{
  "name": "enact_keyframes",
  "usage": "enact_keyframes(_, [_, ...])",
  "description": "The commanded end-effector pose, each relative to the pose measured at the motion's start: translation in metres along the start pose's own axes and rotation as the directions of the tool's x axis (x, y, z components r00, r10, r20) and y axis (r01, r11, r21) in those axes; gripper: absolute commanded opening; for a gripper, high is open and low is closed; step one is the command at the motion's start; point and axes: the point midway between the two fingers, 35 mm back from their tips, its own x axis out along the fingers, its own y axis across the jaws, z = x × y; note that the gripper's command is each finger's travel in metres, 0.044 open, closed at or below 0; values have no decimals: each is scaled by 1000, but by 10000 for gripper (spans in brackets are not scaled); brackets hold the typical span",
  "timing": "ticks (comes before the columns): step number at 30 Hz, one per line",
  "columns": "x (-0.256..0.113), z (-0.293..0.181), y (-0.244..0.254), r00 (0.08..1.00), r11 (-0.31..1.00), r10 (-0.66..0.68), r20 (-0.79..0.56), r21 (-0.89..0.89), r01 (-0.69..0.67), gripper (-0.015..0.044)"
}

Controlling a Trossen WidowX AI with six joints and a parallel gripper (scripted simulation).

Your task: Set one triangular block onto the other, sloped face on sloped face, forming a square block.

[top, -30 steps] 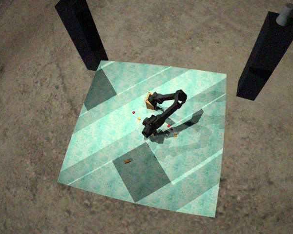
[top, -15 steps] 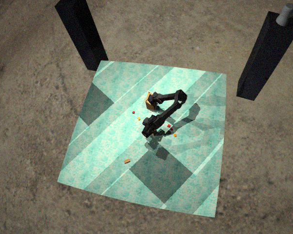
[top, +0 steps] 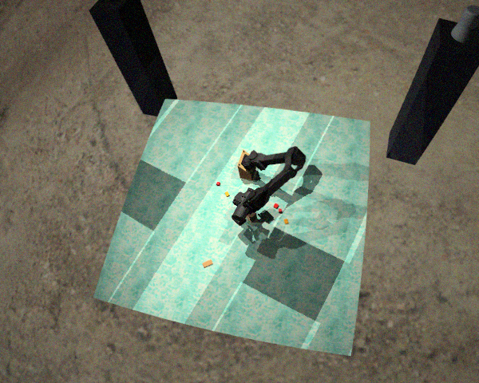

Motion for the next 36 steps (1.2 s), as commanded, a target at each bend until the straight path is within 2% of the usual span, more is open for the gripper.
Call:
enact_keyframes(1, [0, 0, 0, 1000, 1000, 0, 0, 0, 0, 440])
enact_keyframes(7, [-10, 0, 2, 1000, 1000, 3, 3, 1, -3, 440])
enact_keyframes(14, [-107, 1, 1, 1000, 1000, 1, 5, 2, -1, 440])
enact_keyframes(36, [-105, 0, 4, 1000, 1000, 14, -1, 7, -14, 440])
